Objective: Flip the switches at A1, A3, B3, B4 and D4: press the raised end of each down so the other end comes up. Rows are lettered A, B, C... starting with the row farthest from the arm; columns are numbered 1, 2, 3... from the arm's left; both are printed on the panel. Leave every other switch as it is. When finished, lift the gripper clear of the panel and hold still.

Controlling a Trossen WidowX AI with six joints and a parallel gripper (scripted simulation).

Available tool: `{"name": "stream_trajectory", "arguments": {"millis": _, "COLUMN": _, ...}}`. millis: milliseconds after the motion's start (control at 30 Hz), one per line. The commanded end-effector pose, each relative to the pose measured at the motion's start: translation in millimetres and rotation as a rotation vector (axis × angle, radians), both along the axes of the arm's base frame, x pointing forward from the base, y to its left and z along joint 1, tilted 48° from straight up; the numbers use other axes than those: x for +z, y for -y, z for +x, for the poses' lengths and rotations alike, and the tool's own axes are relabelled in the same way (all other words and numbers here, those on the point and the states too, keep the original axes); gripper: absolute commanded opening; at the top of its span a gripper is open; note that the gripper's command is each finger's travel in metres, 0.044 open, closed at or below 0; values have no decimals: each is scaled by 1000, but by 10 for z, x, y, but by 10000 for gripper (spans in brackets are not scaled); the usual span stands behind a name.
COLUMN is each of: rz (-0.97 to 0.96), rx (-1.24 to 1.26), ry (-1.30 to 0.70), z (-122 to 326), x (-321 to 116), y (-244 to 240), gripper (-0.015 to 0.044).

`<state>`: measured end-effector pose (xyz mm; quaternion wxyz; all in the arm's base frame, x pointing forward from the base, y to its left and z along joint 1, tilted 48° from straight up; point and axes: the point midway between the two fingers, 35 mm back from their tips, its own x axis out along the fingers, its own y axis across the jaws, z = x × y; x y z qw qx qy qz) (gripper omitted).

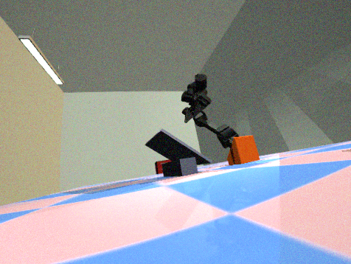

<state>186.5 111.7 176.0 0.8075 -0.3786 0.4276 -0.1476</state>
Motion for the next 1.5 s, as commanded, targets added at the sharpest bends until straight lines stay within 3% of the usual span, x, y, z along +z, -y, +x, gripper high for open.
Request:
{"name": "stream_trajectory", "arguments": {"millis": 0, "rz": 1, "rx": 1, "ry": -2, "z": 21, "x": -19, "y": -10, "gripper": 374}}
{"name": "stream_trajectory", "arguments": {"millis": 200, "rz": 11, "rx": 23, "ry": -21, "z": 766, "x": -555, "y": -176, "gripper": 216}}
{"name": "stream_trajectory", "arguments": {"millis": 467, "rz": 3, "rx": 27, "ry": -16, "z": 1020, "x": -702, "y": -155, "gripper": 6}}
{"name": "stream_trajectory", "arguments": {"millis": 1467, "rz": 0, "rx": 8, "ry": -31, "z": 1312, "x": -971, "y": 102, "gripper": 0}}
